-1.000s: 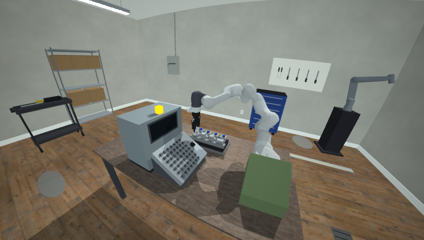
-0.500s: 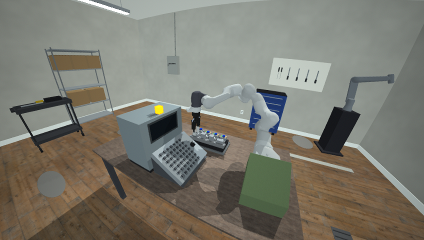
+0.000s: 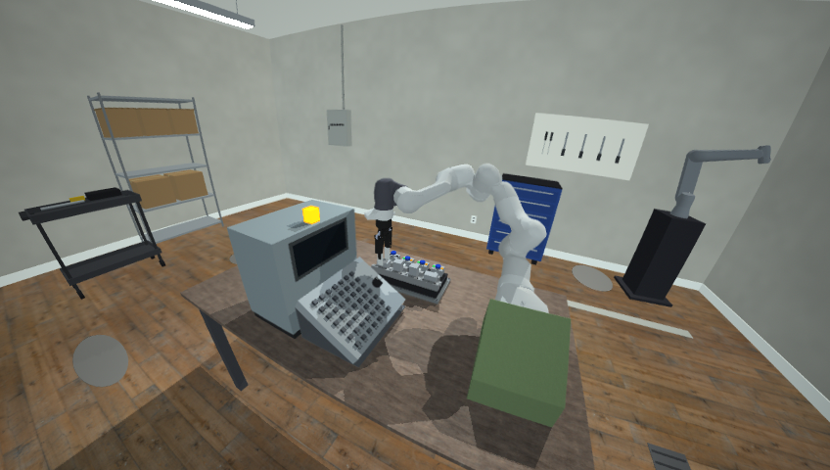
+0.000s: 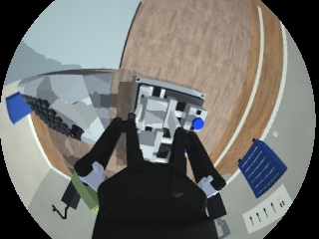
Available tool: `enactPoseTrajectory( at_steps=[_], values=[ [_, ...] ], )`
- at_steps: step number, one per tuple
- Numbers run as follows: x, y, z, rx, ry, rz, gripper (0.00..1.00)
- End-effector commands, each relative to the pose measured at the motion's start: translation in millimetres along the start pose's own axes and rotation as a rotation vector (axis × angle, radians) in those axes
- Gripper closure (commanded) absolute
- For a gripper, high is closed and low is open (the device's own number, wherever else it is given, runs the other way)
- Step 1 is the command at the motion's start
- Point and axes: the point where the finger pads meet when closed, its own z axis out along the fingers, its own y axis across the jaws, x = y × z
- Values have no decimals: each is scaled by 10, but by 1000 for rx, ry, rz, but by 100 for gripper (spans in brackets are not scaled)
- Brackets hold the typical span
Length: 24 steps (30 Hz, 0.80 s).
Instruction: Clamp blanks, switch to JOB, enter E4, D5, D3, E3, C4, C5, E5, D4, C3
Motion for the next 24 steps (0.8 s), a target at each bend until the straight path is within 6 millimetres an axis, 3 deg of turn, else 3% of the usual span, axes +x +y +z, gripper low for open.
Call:
enactPoseTrajectory(
  at_steps=[1, 13, 24],
  values=[
    [9, -4, 5, -2, 4, -2, 60],
    [9, -4, -86, -2, 4, -2, 60],
    [7, -5, -593, -2, 4, -2, 60]
  ],
)
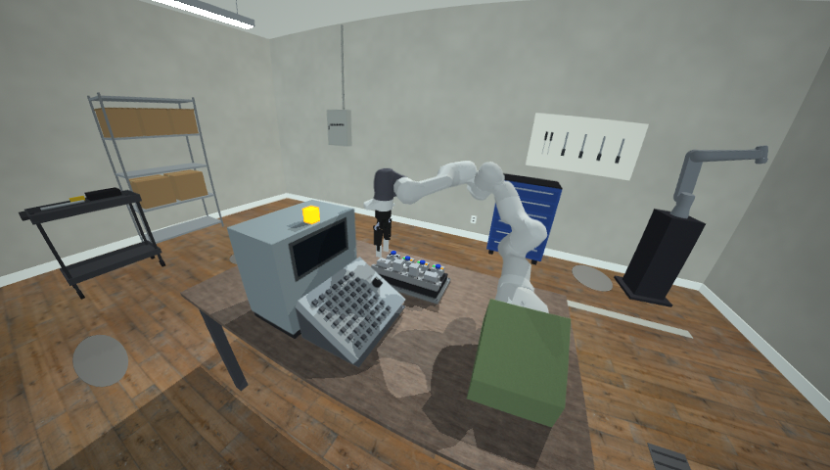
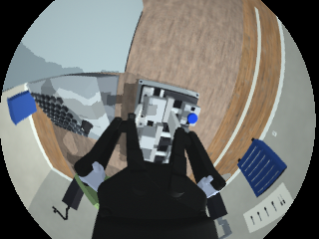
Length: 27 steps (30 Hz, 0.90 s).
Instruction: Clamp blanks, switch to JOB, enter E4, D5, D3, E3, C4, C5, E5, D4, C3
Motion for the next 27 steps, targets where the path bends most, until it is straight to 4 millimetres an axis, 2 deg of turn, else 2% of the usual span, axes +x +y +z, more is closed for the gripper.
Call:
enactPoseTrajectory(
  at_steps=[1, 4, 10, 16, 27],
  values=[
    [-46, 23, -201, -5, -15, -9, 60],
    [-45, 23, -254, -5, -15, -9, 60],
    [-41, 21, -533, -5, -15, -9, 60],
    [-38, 21, -719, -5, -15, -9, 60],
    [-37, 20, -811, -5, -15, -9, 60]
  ],
)
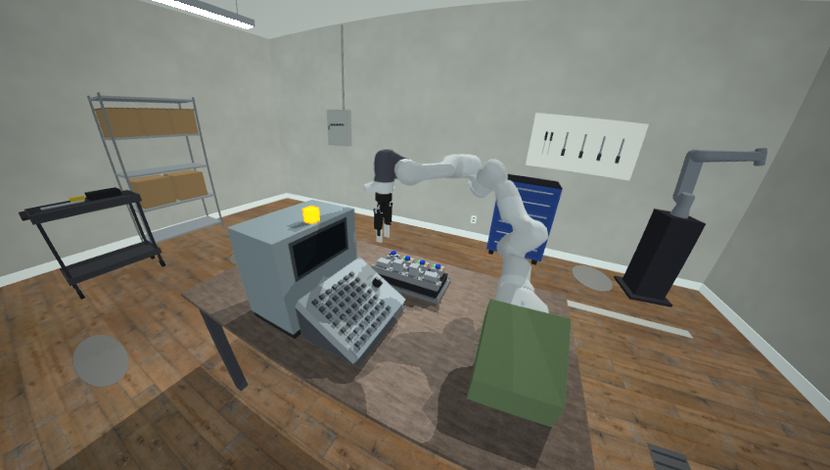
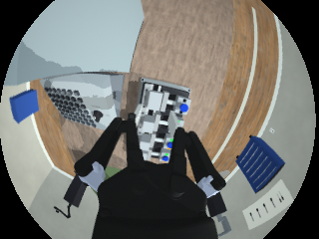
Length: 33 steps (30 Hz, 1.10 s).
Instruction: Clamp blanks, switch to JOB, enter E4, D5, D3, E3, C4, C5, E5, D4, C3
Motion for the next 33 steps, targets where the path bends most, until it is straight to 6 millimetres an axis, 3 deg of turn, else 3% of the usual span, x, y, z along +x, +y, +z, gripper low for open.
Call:
enactPoseTrajectory(
  at_steps=[1, 2, 3, 33],
  values=[
    [-32, -14, -15, -2, -9, -13, 60],
    [-32, -14, -15, -2, -9, -13, 60],
    [-32, -14, -15, -2, -9, -13, 100],
    [-32, -14, -15, -2, -9, -13, 100]
  ],
)
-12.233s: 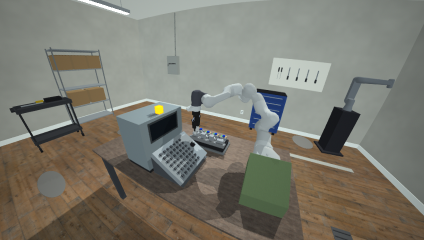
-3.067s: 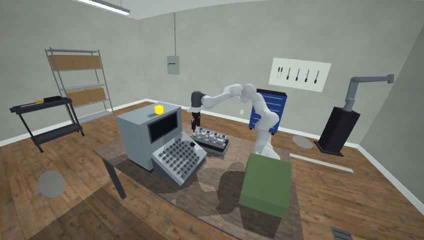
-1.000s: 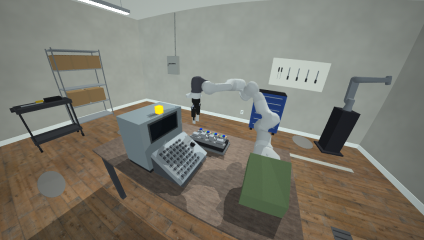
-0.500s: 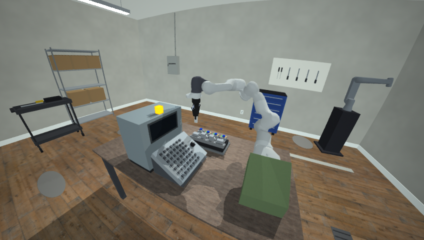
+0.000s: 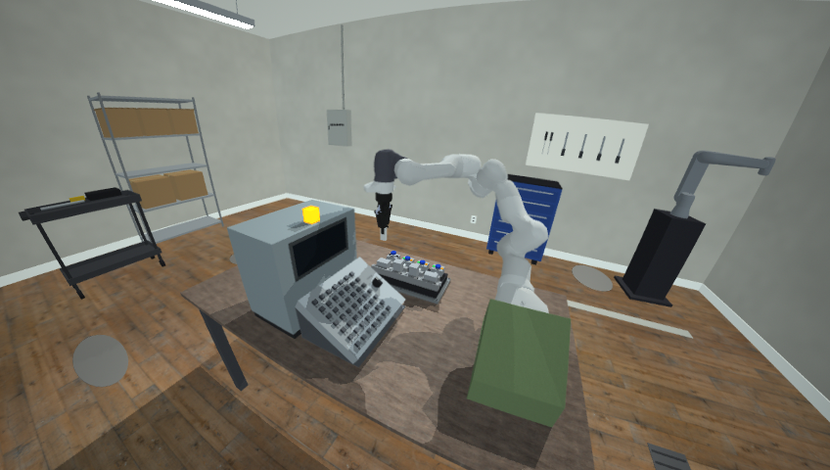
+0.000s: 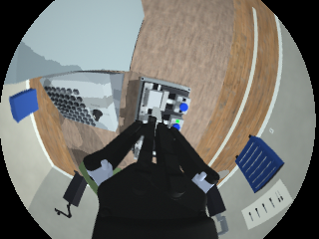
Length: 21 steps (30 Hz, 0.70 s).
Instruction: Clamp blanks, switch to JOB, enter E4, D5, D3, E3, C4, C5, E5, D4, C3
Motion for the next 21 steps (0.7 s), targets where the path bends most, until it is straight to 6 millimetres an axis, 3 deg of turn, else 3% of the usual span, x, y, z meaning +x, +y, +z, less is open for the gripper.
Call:
enactPoseTrajectory(
  at_steps=[1, 5, 10, 21],
  values=[
    [-13, -25, -12, 2, -3, -8, 100],
    [-9, 53, -14, 2, -3, -8, 100],
    [-29, 915, -11, 2, -3, -5, 100],
    [-36, 992, -9, 2, -3, -5, 100]
  ],
)
